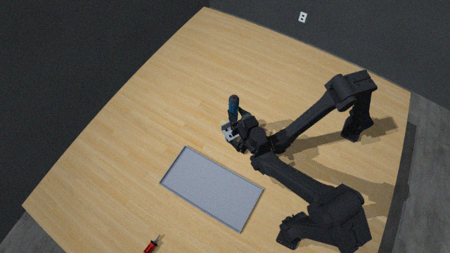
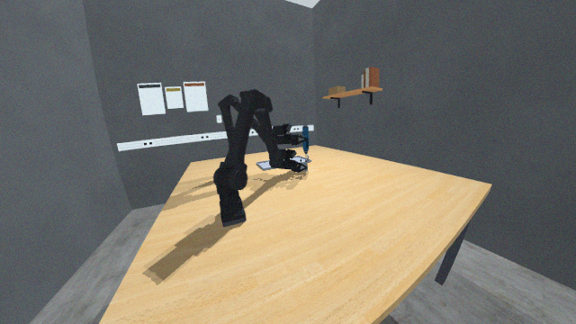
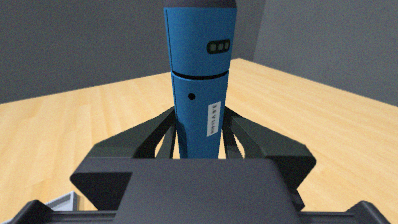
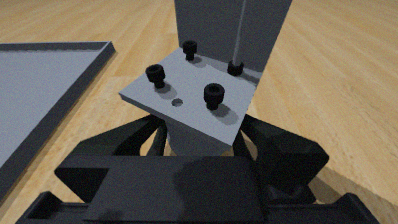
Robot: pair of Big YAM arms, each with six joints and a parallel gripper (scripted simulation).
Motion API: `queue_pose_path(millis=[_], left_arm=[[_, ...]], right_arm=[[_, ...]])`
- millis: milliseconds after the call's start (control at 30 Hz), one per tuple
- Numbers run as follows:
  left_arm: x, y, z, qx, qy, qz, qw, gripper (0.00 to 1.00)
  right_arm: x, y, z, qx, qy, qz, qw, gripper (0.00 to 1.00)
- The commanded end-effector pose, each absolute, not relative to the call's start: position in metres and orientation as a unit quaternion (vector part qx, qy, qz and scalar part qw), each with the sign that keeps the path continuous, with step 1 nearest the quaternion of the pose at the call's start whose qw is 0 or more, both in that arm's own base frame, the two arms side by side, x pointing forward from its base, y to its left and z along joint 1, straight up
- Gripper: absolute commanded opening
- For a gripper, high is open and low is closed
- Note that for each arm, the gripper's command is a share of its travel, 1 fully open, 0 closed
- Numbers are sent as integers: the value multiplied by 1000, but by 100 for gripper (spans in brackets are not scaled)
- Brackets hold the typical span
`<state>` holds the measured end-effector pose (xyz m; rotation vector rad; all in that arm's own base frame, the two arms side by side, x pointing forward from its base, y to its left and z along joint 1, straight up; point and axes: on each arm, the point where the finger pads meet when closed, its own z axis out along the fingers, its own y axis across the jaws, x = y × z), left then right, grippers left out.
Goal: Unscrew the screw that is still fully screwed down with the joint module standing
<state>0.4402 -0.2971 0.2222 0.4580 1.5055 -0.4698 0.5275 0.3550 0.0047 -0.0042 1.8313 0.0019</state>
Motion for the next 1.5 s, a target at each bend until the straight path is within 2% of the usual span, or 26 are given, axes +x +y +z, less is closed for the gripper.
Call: queue_pose_path(millis=[0,1467], left_arm=[[445,-301,239,199,655,-216,696,42],[445,-301,238,199,655,-216,696,42]], right_arm=[[537,363,4,1,790,6,613,59],[537,363,4,1,790,6,613,59]])
